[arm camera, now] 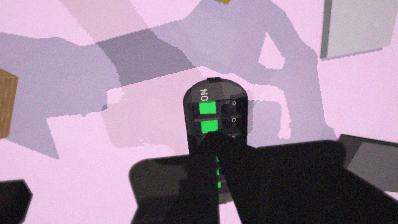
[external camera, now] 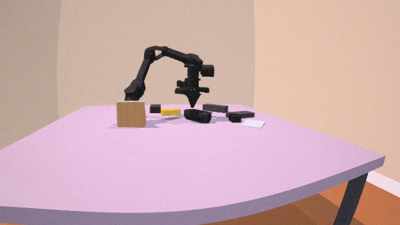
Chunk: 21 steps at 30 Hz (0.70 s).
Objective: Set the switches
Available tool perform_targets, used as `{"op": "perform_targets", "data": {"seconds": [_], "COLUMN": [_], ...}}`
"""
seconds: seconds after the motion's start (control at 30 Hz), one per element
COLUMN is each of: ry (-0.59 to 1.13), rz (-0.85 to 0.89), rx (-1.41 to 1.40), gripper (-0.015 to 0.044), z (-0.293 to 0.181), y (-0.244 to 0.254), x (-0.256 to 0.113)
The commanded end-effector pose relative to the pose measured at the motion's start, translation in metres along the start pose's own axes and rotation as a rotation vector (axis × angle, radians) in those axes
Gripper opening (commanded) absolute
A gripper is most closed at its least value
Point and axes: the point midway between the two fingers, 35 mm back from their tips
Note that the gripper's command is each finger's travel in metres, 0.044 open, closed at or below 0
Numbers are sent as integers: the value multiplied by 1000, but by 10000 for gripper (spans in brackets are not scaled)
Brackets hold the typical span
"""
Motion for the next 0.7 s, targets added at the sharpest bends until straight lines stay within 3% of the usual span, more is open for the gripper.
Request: {"op": "perform_targets", "data": {"seconds": [0.0,0.67], "ry": [-6,-8], "rz": [5,4], "rx": [7,7], "gripper": [0,0], "z": [1,2], "y": [2,3], "x": [8,22]}}
Point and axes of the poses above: the point midway between the two fingers, 35 mm back from their tips, its own x axis out along the fingers, its own y axis across the jaws, z = x × y, and after that the axes turned 3 degrees about x, right-handed
